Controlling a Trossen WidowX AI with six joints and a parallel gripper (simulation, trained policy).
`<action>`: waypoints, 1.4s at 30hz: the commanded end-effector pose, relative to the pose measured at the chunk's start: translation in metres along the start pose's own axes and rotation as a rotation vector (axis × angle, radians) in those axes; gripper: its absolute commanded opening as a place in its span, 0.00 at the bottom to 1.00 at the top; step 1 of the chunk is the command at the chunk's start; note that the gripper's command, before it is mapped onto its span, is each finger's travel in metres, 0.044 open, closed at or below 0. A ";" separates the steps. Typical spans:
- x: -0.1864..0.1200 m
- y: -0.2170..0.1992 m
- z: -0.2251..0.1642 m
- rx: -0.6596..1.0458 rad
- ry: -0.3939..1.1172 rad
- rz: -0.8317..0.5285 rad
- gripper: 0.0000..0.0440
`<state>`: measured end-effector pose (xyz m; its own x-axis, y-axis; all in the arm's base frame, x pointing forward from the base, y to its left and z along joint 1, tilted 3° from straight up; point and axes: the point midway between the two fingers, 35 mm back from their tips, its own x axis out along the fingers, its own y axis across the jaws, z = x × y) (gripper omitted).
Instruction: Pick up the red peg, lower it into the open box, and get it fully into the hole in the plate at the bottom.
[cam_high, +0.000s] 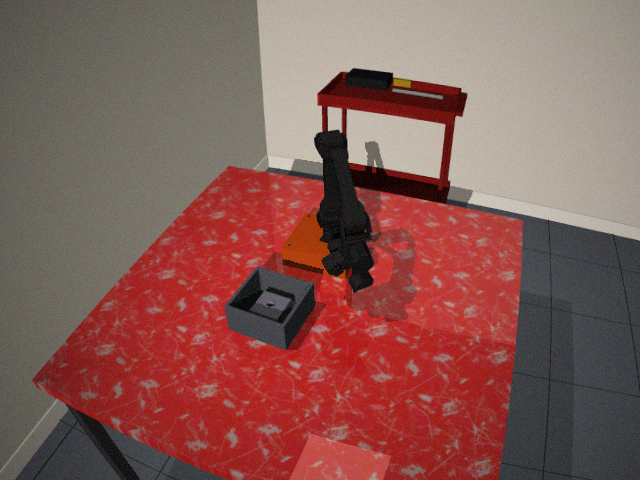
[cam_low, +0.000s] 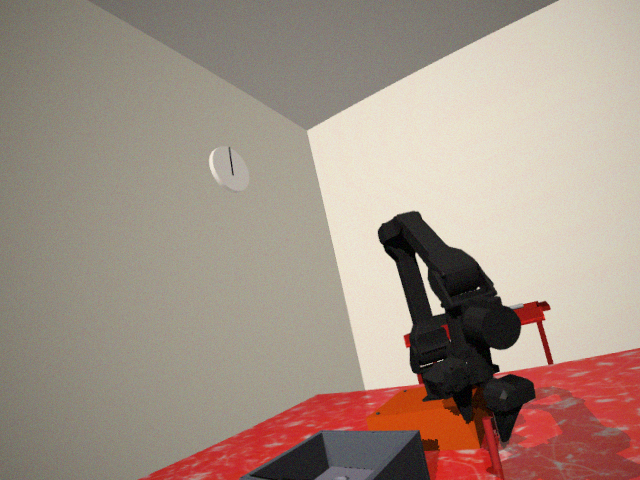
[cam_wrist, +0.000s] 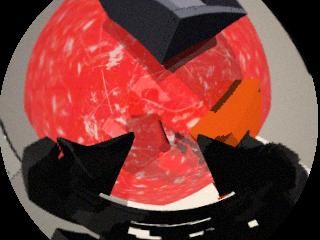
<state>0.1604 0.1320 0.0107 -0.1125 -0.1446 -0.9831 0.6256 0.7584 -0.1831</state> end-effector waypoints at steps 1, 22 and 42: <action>0.018 0.004 0.002 0.008 -0.014 0.004 1.00; 0.062 -0.007 -0.001 -0.001 0.002 -0.110 0.00; -0.015 0.009 0.035 -0.006 -0.131 -0.051 0.00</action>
<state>0.1857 0.1203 0.0073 -0.0720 -0.2611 -0.9626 0.6108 0.7514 -0.2495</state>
